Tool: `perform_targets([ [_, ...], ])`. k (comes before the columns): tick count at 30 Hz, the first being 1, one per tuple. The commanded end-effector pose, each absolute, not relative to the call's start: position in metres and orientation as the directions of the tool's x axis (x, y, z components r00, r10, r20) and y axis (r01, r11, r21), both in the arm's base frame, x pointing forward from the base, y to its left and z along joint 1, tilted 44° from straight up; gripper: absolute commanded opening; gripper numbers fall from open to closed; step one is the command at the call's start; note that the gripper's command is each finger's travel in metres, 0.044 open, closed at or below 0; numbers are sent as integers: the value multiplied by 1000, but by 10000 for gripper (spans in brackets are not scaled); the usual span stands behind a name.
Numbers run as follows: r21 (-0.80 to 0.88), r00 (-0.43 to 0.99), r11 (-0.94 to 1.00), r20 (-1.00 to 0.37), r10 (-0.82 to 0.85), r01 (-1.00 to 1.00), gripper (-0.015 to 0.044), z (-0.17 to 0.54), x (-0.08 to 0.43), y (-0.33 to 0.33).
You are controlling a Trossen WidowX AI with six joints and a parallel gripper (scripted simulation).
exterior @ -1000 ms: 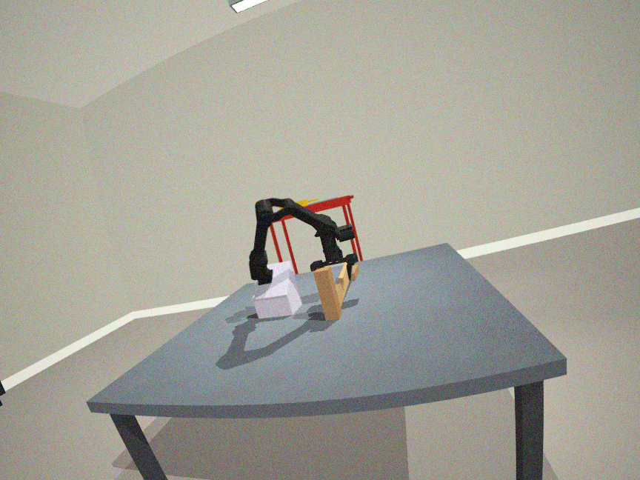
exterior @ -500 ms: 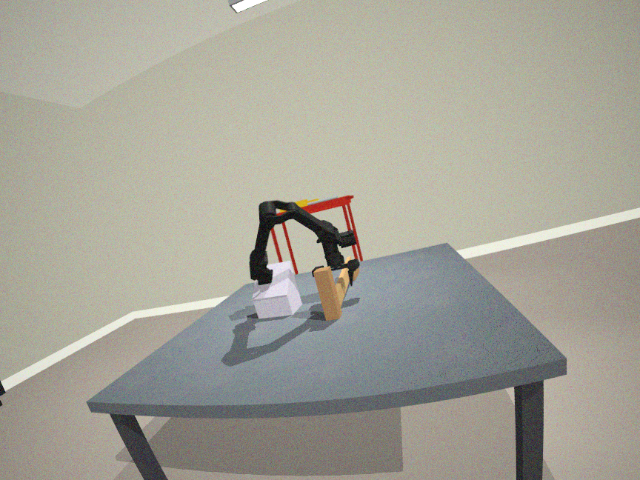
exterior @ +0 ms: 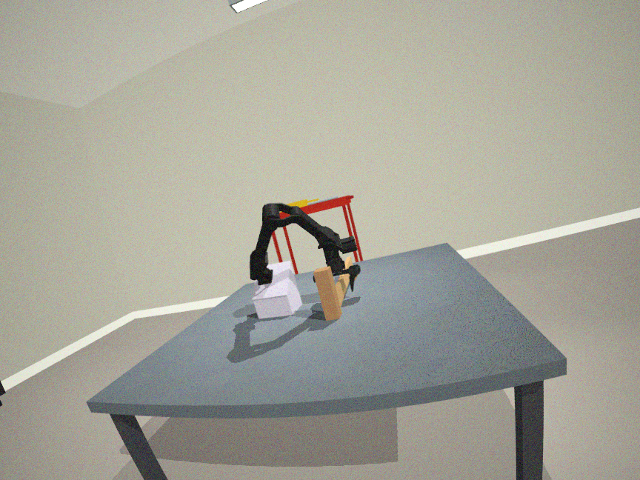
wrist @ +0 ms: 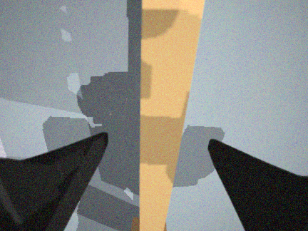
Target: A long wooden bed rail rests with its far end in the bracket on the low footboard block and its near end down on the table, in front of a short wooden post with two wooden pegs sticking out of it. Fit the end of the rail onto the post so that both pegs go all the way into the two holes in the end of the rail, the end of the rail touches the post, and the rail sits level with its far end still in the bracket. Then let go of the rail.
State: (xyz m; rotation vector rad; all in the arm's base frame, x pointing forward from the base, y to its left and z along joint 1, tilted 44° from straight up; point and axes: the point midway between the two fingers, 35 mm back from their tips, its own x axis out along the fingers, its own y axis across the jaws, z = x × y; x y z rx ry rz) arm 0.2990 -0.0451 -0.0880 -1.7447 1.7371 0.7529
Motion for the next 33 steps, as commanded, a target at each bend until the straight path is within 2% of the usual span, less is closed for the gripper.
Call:
perform_targets([
  [1, 11, -2, -9, -724, -690, -1000, 414, -92, 296, -48],
  [15, 11, -2, -9, -724, -690, -1000, 46, -92, 296, -48],
  [22, 11, -2, -9, -724, -690, -1000, 0, -92, 296, -48],
  [33, 11, -2, -9, -724, -690, -1000, 0, -92, 296, -48],
])
